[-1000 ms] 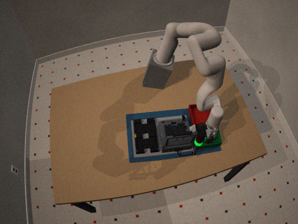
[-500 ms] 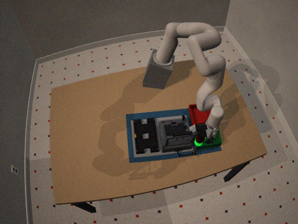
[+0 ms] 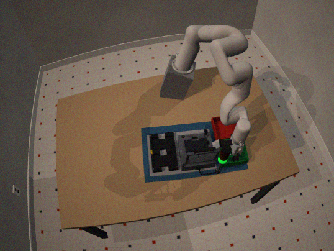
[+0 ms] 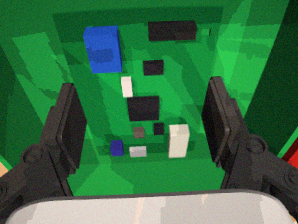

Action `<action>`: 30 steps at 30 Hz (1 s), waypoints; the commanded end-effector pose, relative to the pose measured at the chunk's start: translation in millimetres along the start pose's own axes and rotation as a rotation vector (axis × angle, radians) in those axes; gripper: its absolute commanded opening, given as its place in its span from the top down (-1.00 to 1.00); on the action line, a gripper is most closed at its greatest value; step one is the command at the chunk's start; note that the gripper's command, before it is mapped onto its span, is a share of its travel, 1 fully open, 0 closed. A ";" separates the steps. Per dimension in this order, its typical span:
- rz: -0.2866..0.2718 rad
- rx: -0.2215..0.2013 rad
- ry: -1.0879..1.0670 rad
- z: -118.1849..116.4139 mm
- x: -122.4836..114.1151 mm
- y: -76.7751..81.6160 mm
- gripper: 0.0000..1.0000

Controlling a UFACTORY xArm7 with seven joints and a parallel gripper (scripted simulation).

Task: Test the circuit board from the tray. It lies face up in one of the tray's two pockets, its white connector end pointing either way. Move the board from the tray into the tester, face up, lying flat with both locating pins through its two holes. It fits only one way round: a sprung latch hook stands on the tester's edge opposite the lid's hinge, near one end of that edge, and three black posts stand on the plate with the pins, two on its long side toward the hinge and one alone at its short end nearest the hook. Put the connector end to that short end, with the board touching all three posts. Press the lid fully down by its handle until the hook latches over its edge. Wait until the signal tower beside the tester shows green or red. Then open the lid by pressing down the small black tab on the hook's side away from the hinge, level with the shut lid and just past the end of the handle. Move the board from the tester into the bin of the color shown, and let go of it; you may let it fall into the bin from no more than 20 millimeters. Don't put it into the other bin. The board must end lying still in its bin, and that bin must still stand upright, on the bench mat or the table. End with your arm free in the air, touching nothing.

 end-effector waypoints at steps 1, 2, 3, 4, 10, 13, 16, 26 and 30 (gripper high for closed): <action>-0.001 0.004 0.000 -1.6 -0.5 1.0 -0.58; -0.001 0.004 0.000 -1.6 -0.5 1.0 -0.58; -0.001 0.004 0.000 -1.6 -0.5 1.0 -1.00; -0.001 0.004 0.000 -1.6 -0.5 1.0 -1.00; -0.001 0.004 0.000 -1.6 -0.5 1.0 -1.00; -0.001 0.004 0.000 -1.6 -0.5 1.0 -1.00; -0.001 0.004 0.000 -1.6 -0.5 1.0 -1.00; -0.001 0.004 0.000 -1.6 -0.5 1.0 -1.00; -0.001 0.004 0.000 -1.6 -0.5 1.0 -1.00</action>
Point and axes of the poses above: the point where the finger pads meet when closed, its own y axis back along the fingers, its own z axis across the jaws, x = y × z, the point moved 4 cm from there along y, back along the fingers, and after that the axes turned 6 degrees about -y, right-handed, at the moved point
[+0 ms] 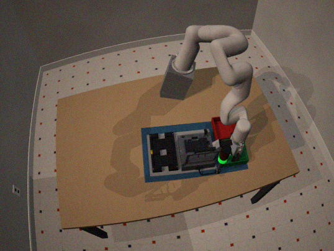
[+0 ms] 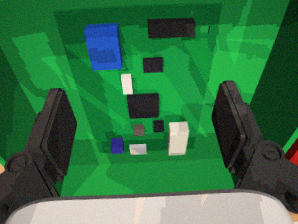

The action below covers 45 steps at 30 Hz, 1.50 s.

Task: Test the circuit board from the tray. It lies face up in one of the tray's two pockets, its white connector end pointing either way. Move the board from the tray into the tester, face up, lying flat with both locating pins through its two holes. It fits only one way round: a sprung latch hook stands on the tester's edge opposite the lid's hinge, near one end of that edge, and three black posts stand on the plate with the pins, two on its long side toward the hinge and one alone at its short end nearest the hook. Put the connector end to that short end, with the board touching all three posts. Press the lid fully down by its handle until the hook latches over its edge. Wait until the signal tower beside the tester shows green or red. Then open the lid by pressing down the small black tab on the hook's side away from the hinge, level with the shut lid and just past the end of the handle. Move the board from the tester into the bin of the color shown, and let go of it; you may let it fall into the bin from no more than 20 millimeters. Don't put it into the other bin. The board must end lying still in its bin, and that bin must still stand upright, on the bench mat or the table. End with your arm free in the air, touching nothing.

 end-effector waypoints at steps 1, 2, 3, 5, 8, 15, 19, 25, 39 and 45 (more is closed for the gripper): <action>-0.001 0.004 0.000 -1.7 -0.5 1.4 -1.00; -0.001 0.004 0.000 -1.7 -0.5 1.4 -1.00; -0.001 0.004 0.000 -1.7 -0.5 1.4 -1.00; -0.001 0.004 0.000 -1.7 -0.5 1.4 -1.00; -0.001 0.004 0.000 -1.7 -0.5 1.4 -1.00; -0.001 0.004 0.000 -1.7 -0.6 2.1 -1.00; -0.001 0.004 0.000 -1.7 -0.5 4.3 -1.00; -0.001 0.004 0.000 -1.6 -0.5 24.3 -1.00; -0.001 0.004 0.000 -1.3 -0.4 104.7 -1.00; -0.001 0.004 0.000 -1.2 -0.4 133.5 -1.00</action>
Point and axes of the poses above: the point where the finger pads meet when closed, its own y axis back along the fingers, its own z axis across the jaws, x = y × z, the point moved 4 cm from there along y, back along the fingers, and after that the axes turned 6 degrees about -y, right-handed, at the moved point
